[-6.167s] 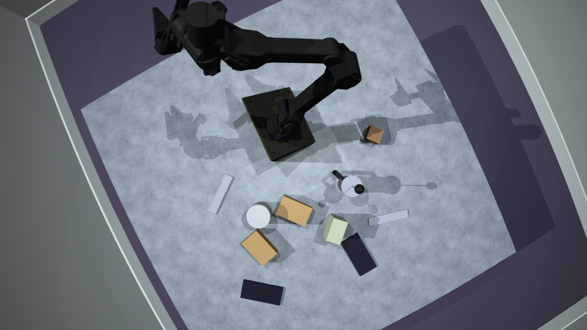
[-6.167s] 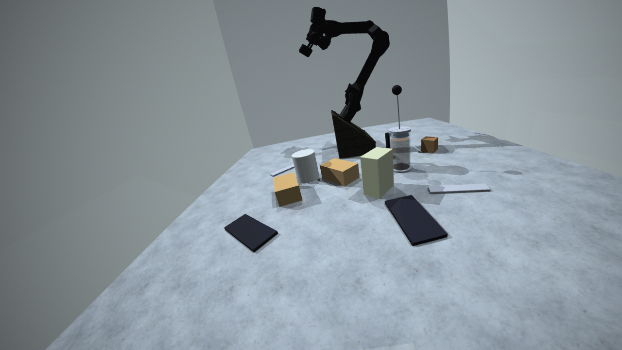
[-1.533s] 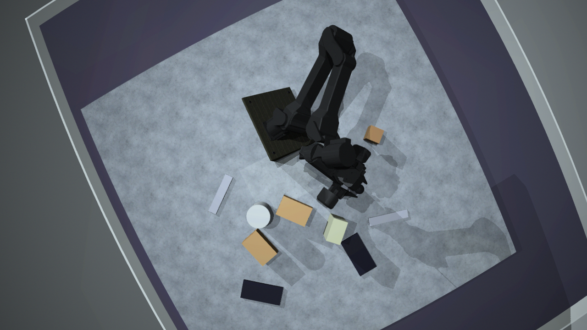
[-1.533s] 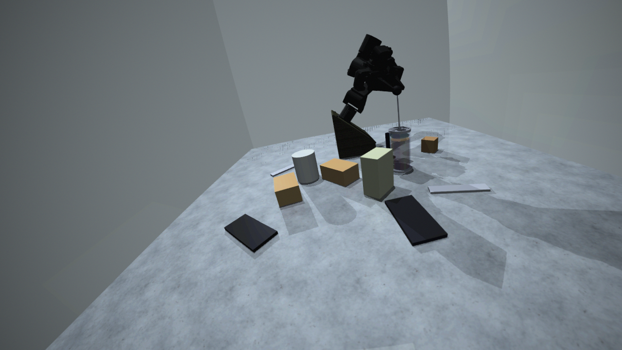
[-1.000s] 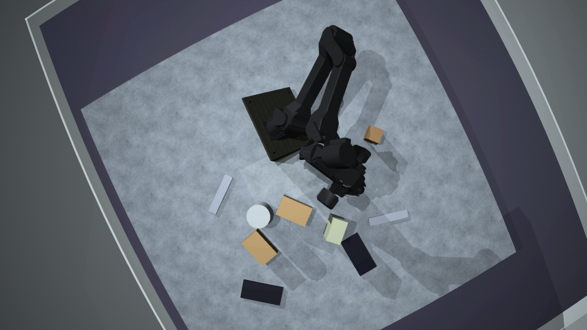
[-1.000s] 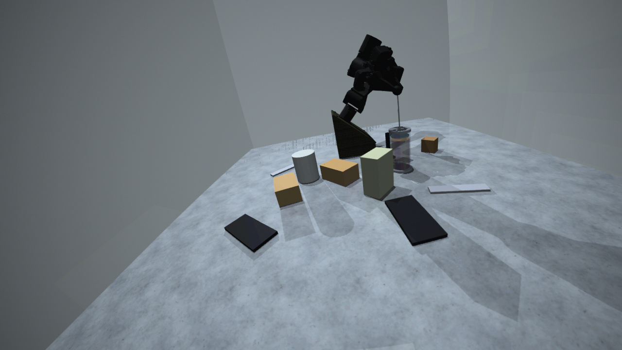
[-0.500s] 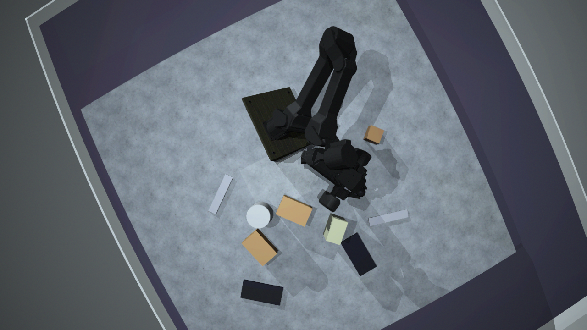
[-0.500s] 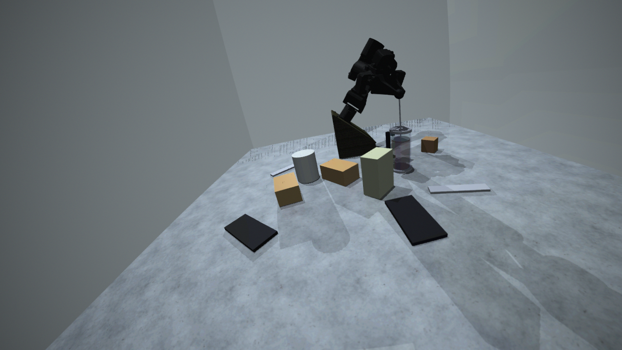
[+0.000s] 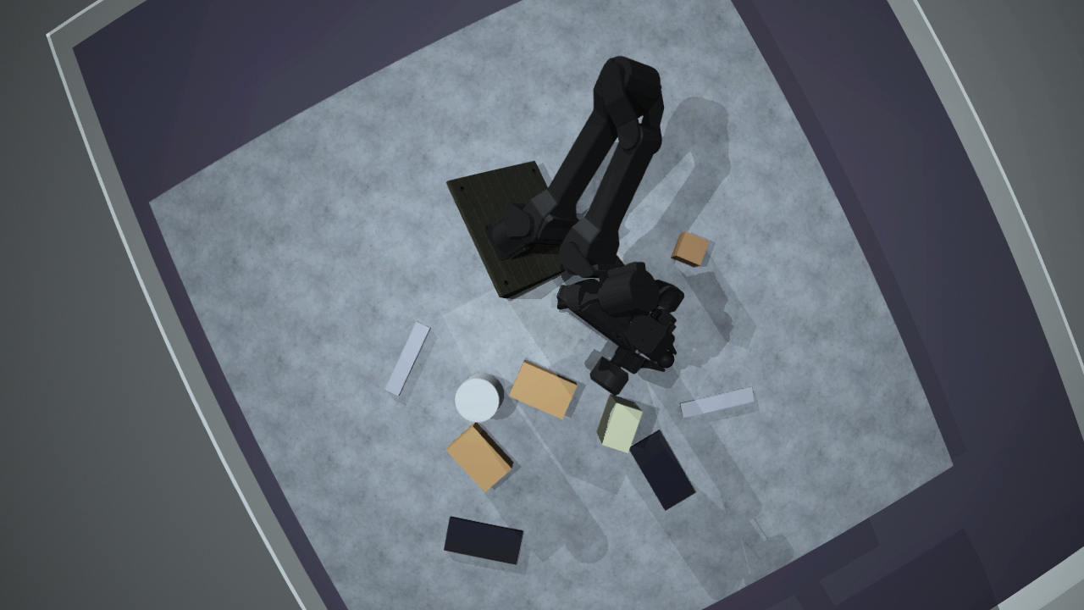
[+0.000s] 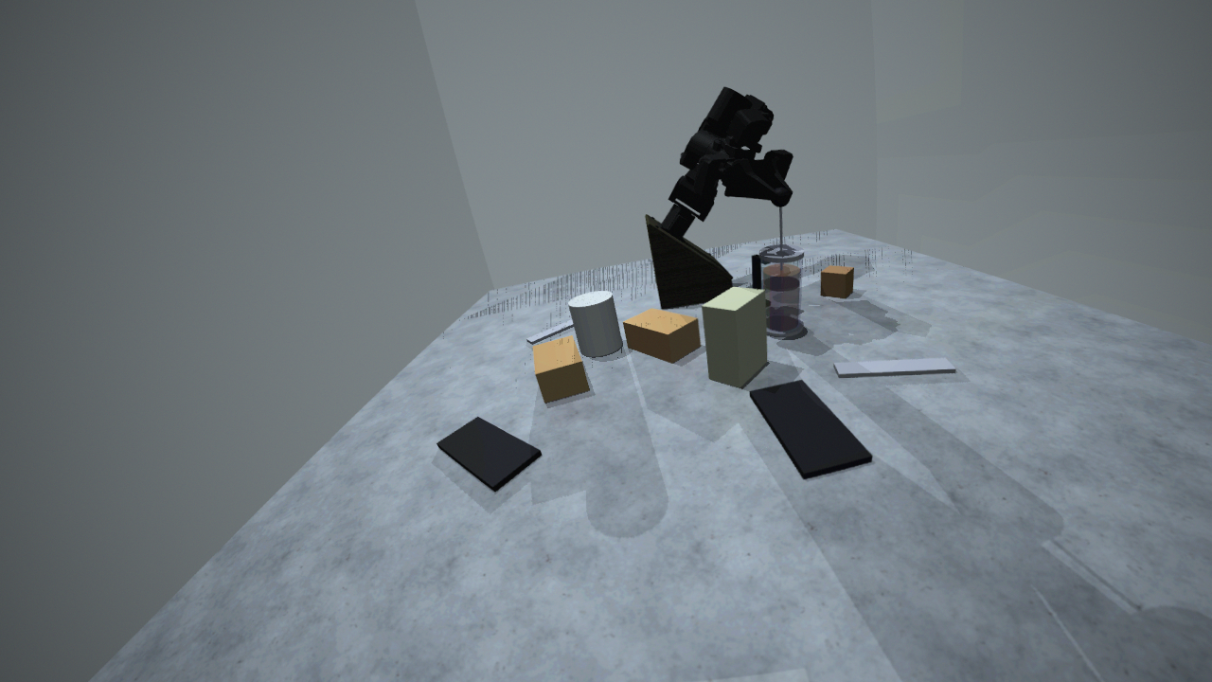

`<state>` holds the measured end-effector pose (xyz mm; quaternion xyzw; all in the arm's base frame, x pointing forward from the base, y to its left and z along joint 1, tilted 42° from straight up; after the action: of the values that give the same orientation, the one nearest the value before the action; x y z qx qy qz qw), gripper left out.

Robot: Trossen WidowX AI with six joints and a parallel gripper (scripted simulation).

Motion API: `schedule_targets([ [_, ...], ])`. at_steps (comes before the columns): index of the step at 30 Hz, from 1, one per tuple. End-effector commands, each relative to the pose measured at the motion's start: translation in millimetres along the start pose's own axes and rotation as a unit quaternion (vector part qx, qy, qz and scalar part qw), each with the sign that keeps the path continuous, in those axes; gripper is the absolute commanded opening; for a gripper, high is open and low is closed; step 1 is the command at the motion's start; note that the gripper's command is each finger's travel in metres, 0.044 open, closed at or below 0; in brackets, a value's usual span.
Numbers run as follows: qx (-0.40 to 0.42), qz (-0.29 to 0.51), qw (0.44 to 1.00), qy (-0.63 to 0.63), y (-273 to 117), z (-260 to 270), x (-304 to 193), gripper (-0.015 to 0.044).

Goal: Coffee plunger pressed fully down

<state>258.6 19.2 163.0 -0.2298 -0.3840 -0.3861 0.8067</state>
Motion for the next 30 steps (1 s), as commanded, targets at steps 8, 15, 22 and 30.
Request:
schedule_targets([
  [8,-0.002,0.015,1.0,0.019,12.3,-4.2,-29.8,0.0114],
  [15,-0.002,0.013,1.0,0.02,19.9,-3.8,-38.5,0.0114],
  [22,0.0,0.011,1.0,0.021,28.6,-2.6,-45.2,0.0114],
  [30,0.001,0.01,1.0,0.021,37.0,-3.0,-44.5,0.0114],
])
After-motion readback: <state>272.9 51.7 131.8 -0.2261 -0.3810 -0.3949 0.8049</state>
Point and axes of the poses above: the point midway between the two fingers, 35 mm back from their tips, its own y axis out along the fingers, its own z axis across the jaws, x = y × z, the point moved 2 cm from there along -y, back along the fingers, and after that the axes turned 4 degrees about y, right-handed, at the moved point
